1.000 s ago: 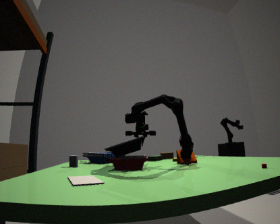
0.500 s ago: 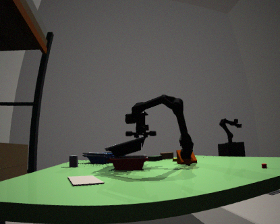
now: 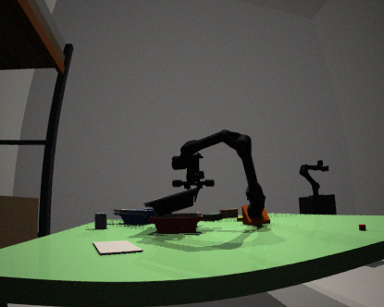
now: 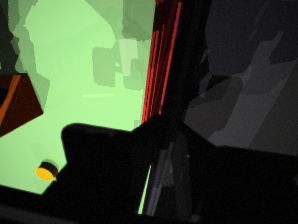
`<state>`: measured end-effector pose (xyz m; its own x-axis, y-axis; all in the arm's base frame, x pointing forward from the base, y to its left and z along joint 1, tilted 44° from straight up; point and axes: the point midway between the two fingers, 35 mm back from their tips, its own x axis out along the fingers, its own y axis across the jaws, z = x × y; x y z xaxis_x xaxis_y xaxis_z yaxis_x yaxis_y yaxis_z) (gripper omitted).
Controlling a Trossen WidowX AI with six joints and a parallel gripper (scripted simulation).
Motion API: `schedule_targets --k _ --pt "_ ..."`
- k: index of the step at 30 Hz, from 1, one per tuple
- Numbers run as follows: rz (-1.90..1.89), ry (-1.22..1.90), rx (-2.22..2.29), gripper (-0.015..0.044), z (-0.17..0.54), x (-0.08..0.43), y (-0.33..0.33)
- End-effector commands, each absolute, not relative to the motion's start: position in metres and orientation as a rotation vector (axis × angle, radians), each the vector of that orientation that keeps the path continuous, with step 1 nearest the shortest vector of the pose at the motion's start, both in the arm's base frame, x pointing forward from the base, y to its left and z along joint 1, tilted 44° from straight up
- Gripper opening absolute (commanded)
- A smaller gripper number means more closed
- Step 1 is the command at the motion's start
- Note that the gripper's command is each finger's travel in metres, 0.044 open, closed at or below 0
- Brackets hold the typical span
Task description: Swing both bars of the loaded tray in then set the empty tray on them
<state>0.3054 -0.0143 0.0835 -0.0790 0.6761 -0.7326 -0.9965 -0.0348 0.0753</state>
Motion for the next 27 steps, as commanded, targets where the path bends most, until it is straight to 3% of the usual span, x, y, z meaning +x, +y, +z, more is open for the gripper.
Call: schedule_targets --k 1,27 --pt "1.554 0.698 -0.599 0.0000 0.0813 0.3014 -0.0080" --pt "1.554 0.698 -0.599 0.0000 0.0782 0.2979 -0.0020"
